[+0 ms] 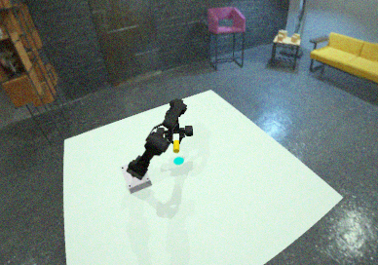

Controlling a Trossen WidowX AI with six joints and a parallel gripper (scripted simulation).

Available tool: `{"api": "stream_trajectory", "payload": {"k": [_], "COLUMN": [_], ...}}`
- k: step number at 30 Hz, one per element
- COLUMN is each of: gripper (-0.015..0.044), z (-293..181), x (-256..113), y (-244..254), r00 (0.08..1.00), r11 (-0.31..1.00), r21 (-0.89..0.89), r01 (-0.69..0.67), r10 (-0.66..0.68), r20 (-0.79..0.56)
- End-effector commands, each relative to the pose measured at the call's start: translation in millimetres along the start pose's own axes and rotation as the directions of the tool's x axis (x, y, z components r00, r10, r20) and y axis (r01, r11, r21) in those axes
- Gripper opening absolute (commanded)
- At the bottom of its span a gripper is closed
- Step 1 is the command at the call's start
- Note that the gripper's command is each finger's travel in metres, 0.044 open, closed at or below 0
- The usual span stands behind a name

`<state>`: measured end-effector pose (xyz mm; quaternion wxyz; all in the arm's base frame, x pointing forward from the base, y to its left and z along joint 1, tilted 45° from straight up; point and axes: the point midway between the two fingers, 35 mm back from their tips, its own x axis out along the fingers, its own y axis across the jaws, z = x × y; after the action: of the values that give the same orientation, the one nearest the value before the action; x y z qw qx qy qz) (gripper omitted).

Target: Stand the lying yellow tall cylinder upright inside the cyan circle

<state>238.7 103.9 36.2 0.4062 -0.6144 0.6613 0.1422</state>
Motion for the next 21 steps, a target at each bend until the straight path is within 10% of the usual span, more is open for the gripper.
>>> {"api": "stream_trajectory", "payload": {"k": [1,21], "gripper": [0.0105,0.0105], "z": [5,1], "x": [0,11], "y": [4,10], "r00": [1.000,0.991], "r11": [0.999,0.992], "r21": [-0.053,-0.058], "r01": [-0.002,-0.113], "r10": [0.002,0.116], "r20": [-0.003,0.066]}}
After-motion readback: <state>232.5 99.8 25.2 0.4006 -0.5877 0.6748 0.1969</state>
